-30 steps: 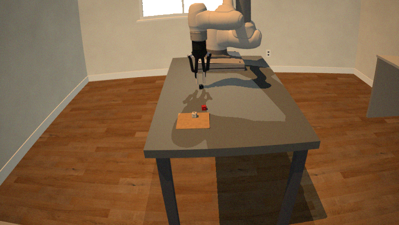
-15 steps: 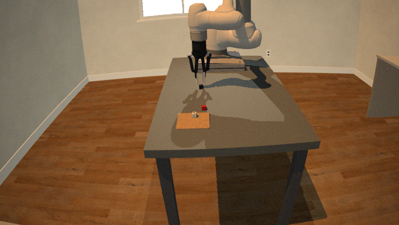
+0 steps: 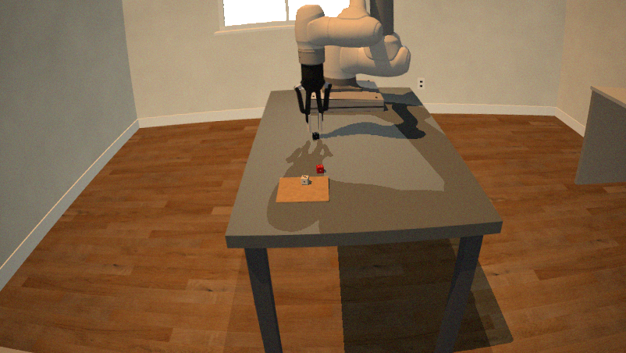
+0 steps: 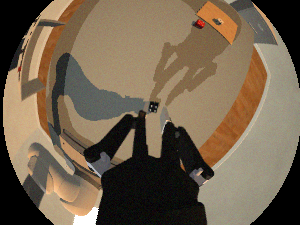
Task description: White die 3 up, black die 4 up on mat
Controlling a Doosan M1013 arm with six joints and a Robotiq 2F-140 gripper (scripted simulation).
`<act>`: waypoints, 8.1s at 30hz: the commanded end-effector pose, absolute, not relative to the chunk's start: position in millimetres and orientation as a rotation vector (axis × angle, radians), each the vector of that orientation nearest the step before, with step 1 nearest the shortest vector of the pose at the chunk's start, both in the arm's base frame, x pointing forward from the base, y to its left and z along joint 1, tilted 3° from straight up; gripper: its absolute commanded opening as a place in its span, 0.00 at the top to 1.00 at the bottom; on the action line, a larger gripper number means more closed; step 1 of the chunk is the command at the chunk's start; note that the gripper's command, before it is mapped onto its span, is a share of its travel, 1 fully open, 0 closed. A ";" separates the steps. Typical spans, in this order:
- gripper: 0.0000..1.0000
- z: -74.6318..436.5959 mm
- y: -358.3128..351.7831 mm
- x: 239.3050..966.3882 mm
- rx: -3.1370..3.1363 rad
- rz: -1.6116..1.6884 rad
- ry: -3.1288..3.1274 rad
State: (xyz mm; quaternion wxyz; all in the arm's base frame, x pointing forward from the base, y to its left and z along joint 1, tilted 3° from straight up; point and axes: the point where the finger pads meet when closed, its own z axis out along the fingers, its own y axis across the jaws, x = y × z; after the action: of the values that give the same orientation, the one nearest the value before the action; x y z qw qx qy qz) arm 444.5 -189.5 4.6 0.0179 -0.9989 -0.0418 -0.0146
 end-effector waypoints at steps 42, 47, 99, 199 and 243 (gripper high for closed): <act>0.71 2.3 -184.0 440.2 -3.099 -0.041 -0.136; 0.71 2.3 -183.9 440.1 -3.099 -0.041 -0.136; 0.71 -15.6 -183.2 440.5 -3.099 -0.041 -0.136; 0.82 52.9 -185.9 438.8 -3.099 -0.041 -0.136; 0.82 76.3 -186.8 438.3 -3.099 -0.041 -0.136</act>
State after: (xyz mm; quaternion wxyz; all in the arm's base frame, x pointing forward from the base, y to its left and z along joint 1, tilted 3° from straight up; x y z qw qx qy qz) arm 437.2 -183.1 73.5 0.0227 -0.9986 -0.0452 -0.0129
